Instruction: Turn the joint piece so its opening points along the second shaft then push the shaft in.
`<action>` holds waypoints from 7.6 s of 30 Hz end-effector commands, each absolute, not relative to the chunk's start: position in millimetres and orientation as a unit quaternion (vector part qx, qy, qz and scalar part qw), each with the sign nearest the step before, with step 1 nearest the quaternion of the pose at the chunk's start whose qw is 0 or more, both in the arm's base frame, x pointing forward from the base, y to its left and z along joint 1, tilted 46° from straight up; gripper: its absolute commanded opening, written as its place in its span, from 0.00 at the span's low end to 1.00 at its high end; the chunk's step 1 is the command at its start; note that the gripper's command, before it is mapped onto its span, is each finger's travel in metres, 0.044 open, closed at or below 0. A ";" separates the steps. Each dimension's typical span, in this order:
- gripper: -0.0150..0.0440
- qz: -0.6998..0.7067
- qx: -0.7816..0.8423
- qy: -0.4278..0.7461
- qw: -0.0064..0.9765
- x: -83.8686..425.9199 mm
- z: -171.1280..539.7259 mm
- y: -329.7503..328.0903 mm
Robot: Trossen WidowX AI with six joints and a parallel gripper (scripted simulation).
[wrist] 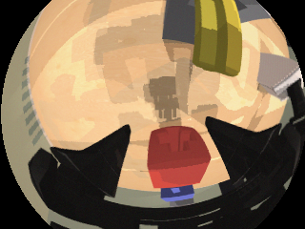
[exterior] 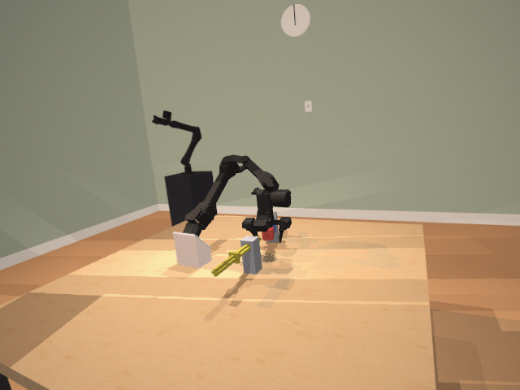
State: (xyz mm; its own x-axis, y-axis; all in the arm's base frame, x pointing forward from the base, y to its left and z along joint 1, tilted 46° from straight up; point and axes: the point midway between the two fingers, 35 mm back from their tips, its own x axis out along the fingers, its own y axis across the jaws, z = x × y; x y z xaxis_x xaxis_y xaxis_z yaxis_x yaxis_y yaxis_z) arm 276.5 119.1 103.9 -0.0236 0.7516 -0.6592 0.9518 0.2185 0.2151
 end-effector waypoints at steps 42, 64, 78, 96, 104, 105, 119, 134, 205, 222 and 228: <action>0.56 -0.146 0.609 0.701 0.340 274.1 100.5 123.5; 0.56 -0.146 0.609 0.701 0.340 274.1 100.5 123.5; 0.56 -0.146 0.609 0.701 0.340 274.1 100.5 123.5; 0.56 -0.146 0.609 0.701 0.340 274.1 100.5 123.5; 0.56 -0.146 0.609 0.701 0.340 274.1 100.5 123.5; 0.56 -0.146 0.609 0.701 0.340 274.1 100.5 123.5; 0.41 -0.147 0.608 0.702 0.342 274.4 99.9 123.0; 0.25 -0.191 0.617 0.686 0.335 270.7 100.6 120.3; 1.00 -0.224 0.634 0.678 0.296 265.5 115.0 102.8; 1.00 -0.139 0.616 0.684 0.365 271.0 138.7 78.5; 1.00 -0.076 0.582 0.682 0.437 273.1 155.2 60.9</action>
